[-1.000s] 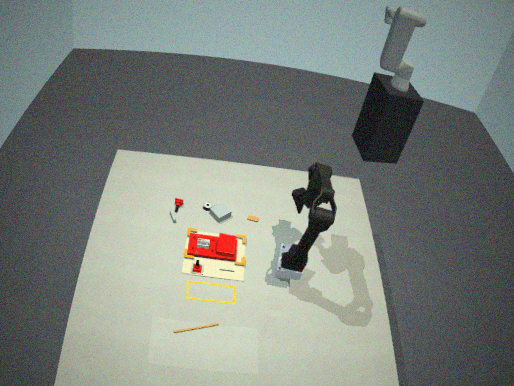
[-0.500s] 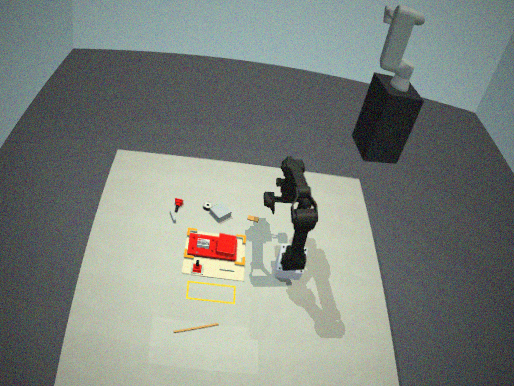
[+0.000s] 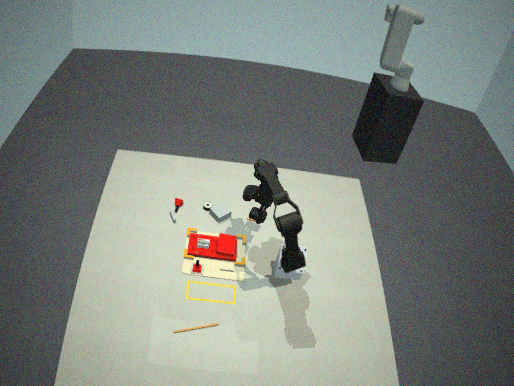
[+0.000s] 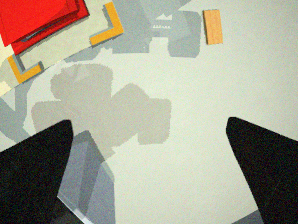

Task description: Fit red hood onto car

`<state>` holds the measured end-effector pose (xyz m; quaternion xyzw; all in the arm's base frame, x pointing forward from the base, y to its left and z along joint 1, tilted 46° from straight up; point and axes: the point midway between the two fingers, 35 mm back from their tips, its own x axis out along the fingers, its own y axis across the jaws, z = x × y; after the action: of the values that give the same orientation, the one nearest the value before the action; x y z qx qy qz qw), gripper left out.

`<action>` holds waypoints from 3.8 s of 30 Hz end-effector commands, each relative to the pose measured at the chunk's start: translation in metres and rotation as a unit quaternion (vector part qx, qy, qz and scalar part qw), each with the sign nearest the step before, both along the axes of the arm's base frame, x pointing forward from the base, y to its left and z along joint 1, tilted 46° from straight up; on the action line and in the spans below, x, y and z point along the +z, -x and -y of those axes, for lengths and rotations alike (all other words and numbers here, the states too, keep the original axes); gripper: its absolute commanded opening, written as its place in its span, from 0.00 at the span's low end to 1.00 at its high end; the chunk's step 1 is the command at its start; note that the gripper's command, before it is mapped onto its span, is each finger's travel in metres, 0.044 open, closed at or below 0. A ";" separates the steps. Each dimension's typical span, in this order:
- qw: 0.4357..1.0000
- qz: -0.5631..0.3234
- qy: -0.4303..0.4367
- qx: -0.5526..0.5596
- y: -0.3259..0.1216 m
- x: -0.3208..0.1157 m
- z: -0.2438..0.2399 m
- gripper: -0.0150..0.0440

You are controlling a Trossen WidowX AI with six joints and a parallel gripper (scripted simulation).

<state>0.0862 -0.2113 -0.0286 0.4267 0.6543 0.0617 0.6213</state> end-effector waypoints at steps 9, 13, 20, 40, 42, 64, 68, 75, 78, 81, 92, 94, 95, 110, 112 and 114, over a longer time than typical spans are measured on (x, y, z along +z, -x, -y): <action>0.743 0.449 0.096 0.486 -0.113 0.012 -0.043 1.00; 0.631 0.524 0.111 0.561 -0.133 0.016 -0.058 1.00; 0.595 0.544 0.115 0.580 -0.139 0.018 -0.063 1.00; 0.595 0.543 0.115 0.580 -0.142 0.012 -0.067 1.00; 0.595 0.543 0.115 0.580 -0.142 0.011 -0.068 1.00; 0.595 0.544 0.115 0.580 -0.146 -0.001 -0.079 1.00; 0.595 0.544 0.115 0.580 -0.147 -0.003 -0.081 1.00; 0.595 0.544 0.115 0.580 -0.149 -0.007 -0.085 1.00; 0.595 0.544 0.115 0.580 -0.149 -0.008 -0.087 1.00; 0.595 0.544 0.115 0.580 -0.150 -0.010 -0.088 1.00; 0.595 0.544 0.115 0.580 -0.152 -0.015 -0.094 1.00; 0.595 0.544 0.115 0.580 -0.152 -0.016 -0.095 1.00; 0.595 0.544 0.115 0.580 -0.152 -0.017 -0.096 1.00; 0.595 0.545 0.115 0.580 -0.154 -0.021 -0.101 1.00; 0.595 0.545 0.115 0.580 -0.154 -0.022 -0.101 1.00; 0.595 0.545 0.115 0.580 -0.154 -0.023 -0.102 1.00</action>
<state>0.2396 -0.1114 -0.0505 -0.2327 0.3068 0.5545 0.7377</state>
